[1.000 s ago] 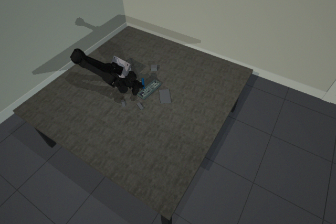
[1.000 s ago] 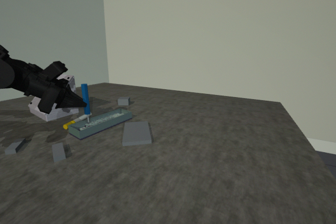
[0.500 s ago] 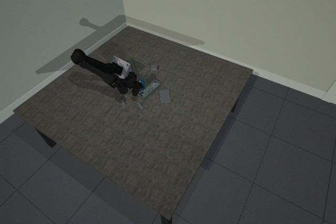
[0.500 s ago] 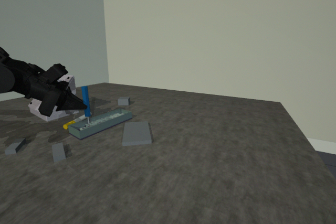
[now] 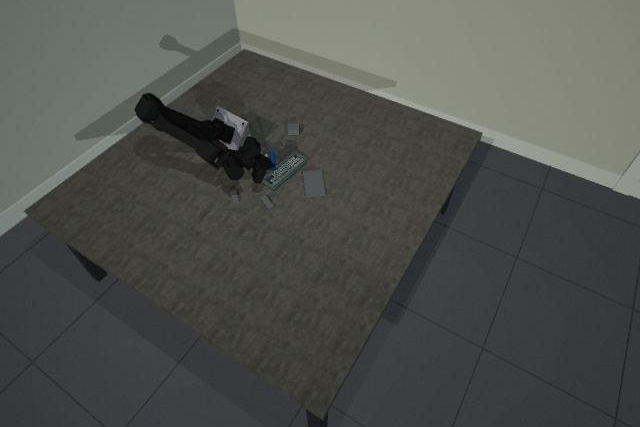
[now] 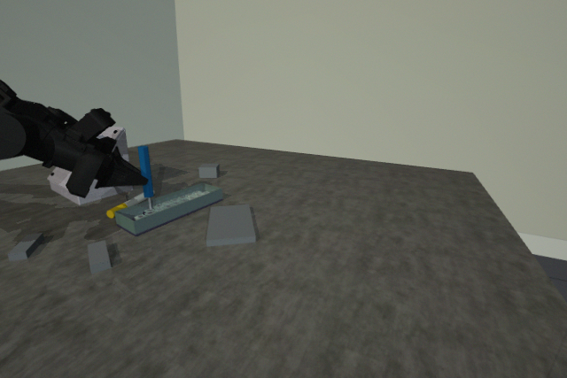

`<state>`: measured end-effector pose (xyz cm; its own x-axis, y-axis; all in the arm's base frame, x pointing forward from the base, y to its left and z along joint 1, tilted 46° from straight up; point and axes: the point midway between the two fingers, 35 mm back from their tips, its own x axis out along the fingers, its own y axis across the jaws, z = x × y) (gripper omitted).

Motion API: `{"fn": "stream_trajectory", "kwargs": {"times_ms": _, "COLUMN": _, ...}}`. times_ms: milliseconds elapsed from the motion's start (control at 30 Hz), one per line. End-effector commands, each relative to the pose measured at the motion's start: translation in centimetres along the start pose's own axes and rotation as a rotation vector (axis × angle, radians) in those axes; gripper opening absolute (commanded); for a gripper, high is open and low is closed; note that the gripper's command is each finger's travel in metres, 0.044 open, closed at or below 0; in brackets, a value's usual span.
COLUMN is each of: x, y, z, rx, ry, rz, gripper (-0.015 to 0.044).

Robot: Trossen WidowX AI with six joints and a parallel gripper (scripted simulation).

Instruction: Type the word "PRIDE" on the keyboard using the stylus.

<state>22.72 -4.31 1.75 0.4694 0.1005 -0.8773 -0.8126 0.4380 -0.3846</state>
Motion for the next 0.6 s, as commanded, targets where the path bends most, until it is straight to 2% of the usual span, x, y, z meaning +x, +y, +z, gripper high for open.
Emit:
{"fn": "stream_trajectory", "kwargs": {"times_ms": 0, "x": -0.2, "y": 0.0, "z": 0.5, "rx": 0.001, "ry": -0.001, "rz": 0.001, "gripper": 0.0081}}
{"fn": "stream_trajectory", "kwargs": {"times_ms": 300, "x": -1.8, "y": 0.0, "z": 3.2, "rx": 0.001, "ry": -0.002, "rz": 0.000, "gripper": 0.0081}}
{"fn": "stream_trajectory", "kwargs": {"times_ms": 567, "x": -1.7, "y": 0.0, "z": 3.1, "rx": -0.002, "ry": -0.007, "rz": 0.005, "gripper": 0.0081}}
